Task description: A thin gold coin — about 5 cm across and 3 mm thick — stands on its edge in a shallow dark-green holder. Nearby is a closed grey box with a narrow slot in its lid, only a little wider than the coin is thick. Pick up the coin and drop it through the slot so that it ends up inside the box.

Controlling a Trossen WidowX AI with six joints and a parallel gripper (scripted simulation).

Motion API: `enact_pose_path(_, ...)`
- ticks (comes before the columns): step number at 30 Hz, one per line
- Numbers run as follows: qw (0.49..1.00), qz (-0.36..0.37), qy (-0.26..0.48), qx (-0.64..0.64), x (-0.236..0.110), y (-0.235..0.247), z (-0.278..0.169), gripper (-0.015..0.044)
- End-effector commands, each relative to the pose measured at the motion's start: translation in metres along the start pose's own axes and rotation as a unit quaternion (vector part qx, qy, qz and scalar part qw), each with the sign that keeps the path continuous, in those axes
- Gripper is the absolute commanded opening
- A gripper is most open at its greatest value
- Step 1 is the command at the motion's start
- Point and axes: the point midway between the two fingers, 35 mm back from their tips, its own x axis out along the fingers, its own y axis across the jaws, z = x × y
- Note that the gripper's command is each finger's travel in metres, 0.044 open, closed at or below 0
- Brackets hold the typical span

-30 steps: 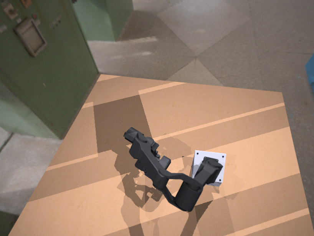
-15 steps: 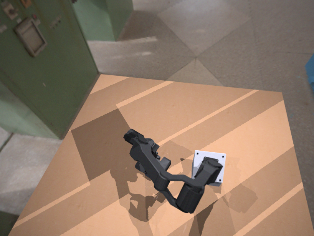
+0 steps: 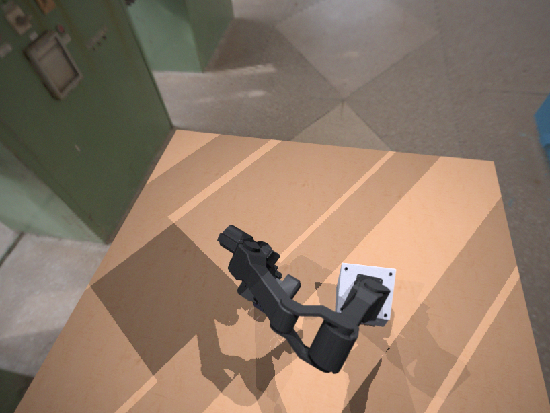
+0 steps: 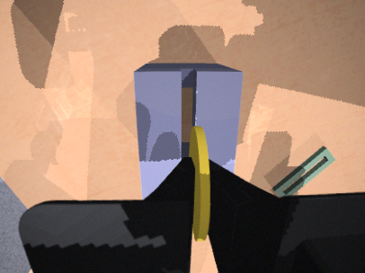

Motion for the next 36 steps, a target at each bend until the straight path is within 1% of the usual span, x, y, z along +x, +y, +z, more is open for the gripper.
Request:
enact_pose_path(1, 1.000, 0.000, 0.000, -0.001, 0.000, 0.000, 0.000, 0.0000)
enact_pose_path(36, 1.000, 0.000, 0.000, 0.000, 0.016, 0.002, 0.000, 0.0000)
